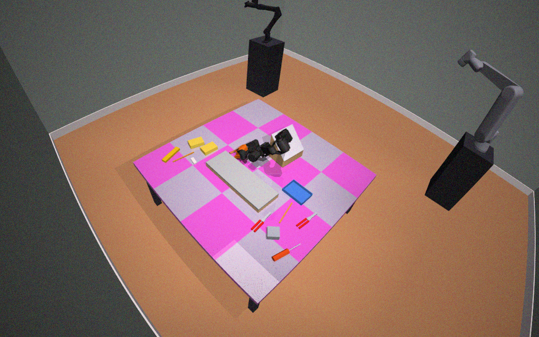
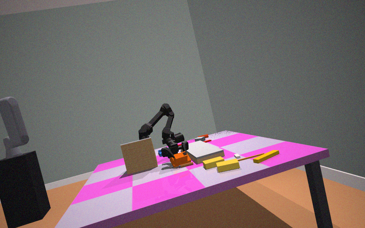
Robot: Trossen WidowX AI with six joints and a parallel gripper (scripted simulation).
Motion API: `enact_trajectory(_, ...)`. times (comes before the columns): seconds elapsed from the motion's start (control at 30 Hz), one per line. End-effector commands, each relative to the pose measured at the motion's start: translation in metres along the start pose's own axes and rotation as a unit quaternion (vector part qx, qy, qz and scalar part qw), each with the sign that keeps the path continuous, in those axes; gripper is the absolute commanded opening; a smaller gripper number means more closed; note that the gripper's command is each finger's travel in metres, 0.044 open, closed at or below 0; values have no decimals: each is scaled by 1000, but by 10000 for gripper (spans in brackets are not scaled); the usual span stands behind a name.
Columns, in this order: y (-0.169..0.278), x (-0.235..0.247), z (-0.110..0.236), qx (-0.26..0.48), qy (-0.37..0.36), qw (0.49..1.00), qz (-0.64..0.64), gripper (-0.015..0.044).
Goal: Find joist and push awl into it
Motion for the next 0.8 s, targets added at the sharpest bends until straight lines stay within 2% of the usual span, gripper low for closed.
enact_trajectory(0.0, -2, 1, 0, -8, -1, 1000, 2, 379)
enact_trajectory(0.77, -1, 0, 1, 1, 0, 1000, -1, 379)
Point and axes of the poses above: the point midway between the two fingers, 35 mm back from their tips, its own z axis back along the fingers, its own x axis across the jaws, y = z × x, the point moved 6 cm from there along z, back along the fingers, and after that the axes turned 15 degrees about -z, right-handed, at the moved point
